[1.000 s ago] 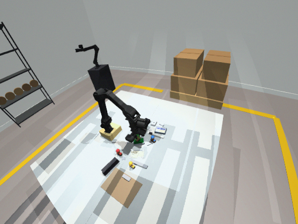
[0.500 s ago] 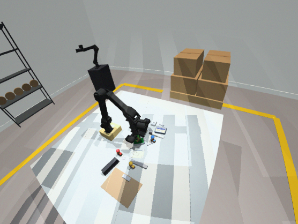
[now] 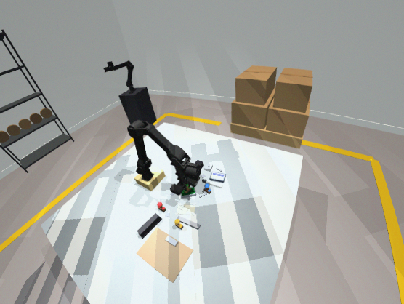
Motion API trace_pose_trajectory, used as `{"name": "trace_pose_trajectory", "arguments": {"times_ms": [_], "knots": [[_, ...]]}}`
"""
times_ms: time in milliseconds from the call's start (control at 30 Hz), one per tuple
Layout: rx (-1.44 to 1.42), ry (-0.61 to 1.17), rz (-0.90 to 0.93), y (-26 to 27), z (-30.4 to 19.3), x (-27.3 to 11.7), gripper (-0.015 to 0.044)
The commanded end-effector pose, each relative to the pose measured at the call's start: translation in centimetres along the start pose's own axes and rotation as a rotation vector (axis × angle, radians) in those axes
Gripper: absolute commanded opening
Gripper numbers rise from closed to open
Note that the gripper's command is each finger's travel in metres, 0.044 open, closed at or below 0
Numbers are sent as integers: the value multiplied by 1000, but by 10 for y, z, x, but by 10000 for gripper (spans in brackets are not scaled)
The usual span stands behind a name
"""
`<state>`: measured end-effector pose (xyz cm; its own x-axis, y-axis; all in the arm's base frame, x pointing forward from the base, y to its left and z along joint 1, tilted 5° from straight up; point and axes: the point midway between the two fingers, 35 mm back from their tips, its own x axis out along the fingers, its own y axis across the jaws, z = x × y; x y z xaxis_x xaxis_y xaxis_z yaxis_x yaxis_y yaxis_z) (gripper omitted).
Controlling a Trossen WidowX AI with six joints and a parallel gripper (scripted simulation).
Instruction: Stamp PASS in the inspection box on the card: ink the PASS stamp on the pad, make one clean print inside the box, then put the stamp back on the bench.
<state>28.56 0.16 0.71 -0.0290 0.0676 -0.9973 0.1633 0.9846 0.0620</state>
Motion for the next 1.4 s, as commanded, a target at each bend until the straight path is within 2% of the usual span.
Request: {"name": "trace_pose_trajectory", "arguments": {"times_ms": [0, 1367], "knots": [[1, -1, -3, 0, 0, 1, 0], [1, -1, -3, 0, 0, 6, 0]]}}
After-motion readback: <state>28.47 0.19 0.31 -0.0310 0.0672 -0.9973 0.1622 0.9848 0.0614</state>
